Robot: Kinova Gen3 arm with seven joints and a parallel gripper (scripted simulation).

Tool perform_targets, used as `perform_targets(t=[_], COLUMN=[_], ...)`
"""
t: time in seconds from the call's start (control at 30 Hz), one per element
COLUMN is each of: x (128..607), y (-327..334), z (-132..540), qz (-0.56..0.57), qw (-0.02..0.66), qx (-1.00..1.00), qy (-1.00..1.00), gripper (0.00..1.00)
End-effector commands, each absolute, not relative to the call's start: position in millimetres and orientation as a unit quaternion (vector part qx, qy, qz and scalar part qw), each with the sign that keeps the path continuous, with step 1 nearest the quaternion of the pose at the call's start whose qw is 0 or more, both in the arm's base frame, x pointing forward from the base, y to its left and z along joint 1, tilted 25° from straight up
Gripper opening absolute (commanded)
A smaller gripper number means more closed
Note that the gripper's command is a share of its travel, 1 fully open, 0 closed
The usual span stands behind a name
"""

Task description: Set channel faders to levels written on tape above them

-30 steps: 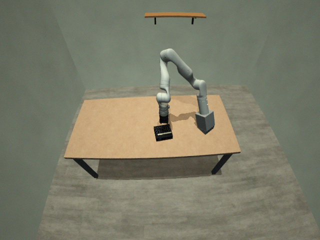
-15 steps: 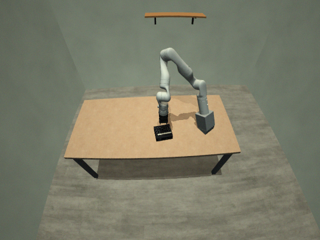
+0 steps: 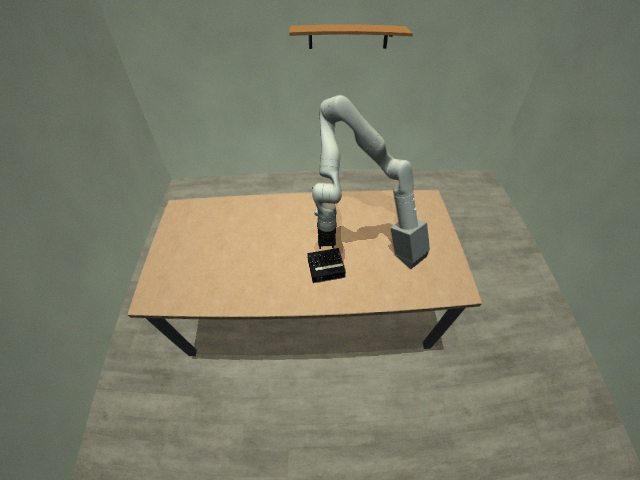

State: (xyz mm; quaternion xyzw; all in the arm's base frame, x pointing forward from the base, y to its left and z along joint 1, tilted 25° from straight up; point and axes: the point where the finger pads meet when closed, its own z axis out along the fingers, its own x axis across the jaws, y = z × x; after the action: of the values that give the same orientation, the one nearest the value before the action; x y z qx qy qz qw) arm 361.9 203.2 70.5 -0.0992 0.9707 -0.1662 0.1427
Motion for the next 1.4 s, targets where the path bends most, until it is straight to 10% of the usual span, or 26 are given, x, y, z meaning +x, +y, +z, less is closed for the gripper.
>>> perform_targets(t=[0.0, 1.37], x=[362.0, 329.5], y=[203.9, 189.5], z=[71.1, 40.7], qz=[-0.166, -0.136], qw=[0.143, 0.144], qx=[-0.099, 0.162], qy=[0.971, 0.967], gripper=[1.00, 1.00])
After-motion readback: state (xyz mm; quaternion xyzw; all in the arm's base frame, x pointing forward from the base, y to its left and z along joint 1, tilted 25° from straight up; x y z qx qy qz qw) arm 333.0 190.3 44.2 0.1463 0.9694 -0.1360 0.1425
